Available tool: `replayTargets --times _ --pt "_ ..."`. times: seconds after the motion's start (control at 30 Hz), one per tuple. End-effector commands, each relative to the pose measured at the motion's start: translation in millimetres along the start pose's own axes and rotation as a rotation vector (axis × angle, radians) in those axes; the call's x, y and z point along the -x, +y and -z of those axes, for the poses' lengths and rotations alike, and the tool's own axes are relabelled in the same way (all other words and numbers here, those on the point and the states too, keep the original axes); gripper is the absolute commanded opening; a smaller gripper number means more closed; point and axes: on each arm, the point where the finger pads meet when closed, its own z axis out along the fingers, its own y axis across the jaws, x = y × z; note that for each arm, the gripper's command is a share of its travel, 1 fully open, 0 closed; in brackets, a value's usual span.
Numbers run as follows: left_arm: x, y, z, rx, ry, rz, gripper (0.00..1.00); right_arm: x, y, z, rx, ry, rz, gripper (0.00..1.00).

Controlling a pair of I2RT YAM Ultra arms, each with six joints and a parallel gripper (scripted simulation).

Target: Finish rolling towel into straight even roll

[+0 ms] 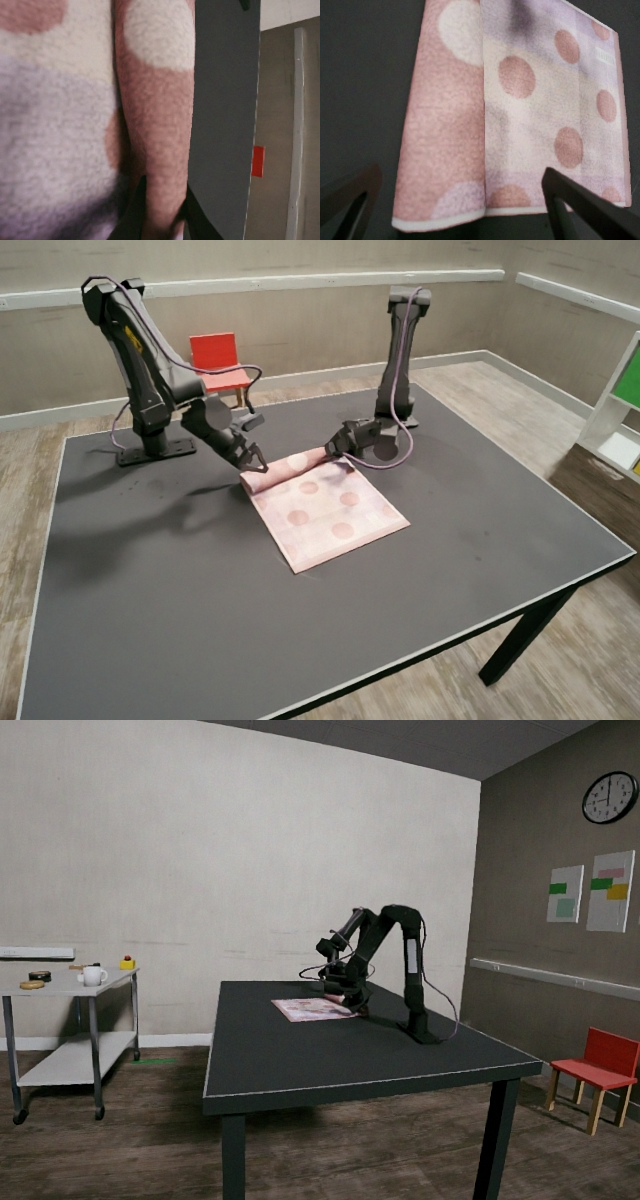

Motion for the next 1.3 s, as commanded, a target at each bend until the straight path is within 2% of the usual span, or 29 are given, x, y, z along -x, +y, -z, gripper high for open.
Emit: replayTargets --times 0.0,0.2,0.43,0.8,1.27 --pt "-4 3 -2 -0.002 0.013 0.009 0.23 -3 1 -10 -0.013 -0.027 0.022 0.98" --pt "-4 3 -2 -0.002 0.013 0.009 0.23 -17 10 -28 -0.014 -0.027 0.021 0.98" --pt "-4 3 -2 -0.002 0.013 0.009 0.23 -18 9 -32 -0.014 -0.027 0.021 0.98" --pt "-4 3 -2 -0.002 0.013 0.009 0.23 -20 10 -35 -0.014 -0.027 0.021 0.51" --pt "-4 3 -2 -0.002 0.013 0.009 0.23 -20 10 -35 -0.014 -0.027 0.021 0.38"
